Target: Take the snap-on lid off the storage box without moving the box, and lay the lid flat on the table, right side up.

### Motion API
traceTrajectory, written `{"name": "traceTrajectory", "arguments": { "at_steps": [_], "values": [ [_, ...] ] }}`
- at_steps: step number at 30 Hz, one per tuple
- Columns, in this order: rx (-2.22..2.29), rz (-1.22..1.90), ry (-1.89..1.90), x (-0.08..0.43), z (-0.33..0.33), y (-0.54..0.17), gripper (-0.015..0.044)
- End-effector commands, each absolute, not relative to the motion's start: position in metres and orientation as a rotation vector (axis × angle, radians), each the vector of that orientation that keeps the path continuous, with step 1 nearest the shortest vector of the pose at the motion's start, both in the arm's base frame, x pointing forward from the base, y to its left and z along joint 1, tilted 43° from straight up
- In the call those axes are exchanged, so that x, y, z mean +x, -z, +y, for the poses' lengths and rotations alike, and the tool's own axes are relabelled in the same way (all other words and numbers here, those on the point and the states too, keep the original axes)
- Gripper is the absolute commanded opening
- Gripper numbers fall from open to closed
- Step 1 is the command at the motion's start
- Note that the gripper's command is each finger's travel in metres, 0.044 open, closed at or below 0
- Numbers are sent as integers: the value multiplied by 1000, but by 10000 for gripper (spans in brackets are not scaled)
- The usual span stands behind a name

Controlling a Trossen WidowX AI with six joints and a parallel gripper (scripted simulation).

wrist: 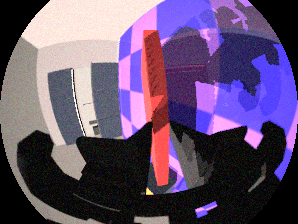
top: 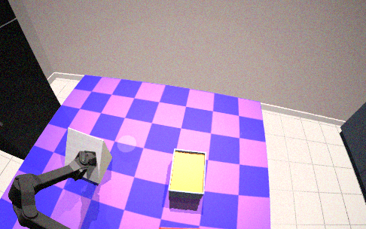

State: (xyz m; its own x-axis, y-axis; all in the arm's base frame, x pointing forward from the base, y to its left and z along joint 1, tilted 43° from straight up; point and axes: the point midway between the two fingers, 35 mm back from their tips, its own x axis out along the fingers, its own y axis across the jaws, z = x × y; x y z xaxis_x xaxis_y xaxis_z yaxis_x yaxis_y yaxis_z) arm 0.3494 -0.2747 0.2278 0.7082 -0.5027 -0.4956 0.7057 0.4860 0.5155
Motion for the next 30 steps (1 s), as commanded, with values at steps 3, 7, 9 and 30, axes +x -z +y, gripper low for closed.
{"name": "traceTrajectory", "arguments": {
  "at_steps": [3,7,9,30],
  "values": [
    [774,316,790,343,-286,-211,0],
    [773,316,790,342,-289,-209,0],
    [773,316,790,342,-290,-208,0],
    [772,316,790,340,-301,-196,0]
  ]
}}
